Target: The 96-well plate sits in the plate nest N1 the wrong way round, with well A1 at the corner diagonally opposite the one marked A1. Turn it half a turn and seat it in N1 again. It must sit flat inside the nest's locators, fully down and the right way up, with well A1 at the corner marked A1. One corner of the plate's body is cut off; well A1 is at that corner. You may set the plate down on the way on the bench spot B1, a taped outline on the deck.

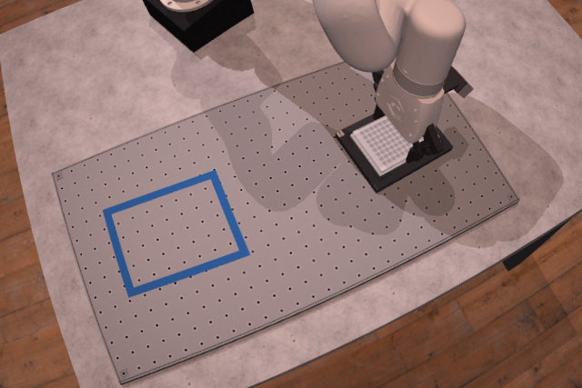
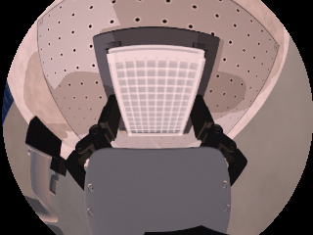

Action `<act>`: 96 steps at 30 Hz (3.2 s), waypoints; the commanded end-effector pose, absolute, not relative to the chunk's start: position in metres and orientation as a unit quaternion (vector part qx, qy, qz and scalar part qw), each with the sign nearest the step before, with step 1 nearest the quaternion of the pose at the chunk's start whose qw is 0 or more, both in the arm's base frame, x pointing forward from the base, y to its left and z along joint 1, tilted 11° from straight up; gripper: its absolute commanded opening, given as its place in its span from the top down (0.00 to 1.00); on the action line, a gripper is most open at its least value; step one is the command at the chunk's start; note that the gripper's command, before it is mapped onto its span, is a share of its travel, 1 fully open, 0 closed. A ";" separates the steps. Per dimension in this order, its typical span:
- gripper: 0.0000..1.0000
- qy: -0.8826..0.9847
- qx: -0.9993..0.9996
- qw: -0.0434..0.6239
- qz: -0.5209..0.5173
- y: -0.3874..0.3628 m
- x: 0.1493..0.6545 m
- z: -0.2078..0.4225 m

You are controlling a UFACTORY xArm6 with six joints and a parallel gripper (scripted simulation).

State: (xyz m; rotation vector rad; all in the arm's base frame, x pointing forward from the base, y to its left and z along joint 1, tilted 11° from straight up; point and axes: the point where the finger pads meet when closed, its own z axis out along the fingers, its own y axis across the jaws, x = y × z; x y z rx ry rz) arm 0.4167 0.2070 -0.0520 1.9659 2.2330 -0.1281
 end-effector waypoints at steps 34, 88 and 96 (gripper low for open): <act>1.00 0.747 0.658 0.082 -0.041 0.208 0.418 -0.050; 1.00 0.747 0.658 0.082 -0.041 0.211 0.417 -0.032; 1.00 0.747 0.658 0.082 -0.041 0.212 0.417 -0.030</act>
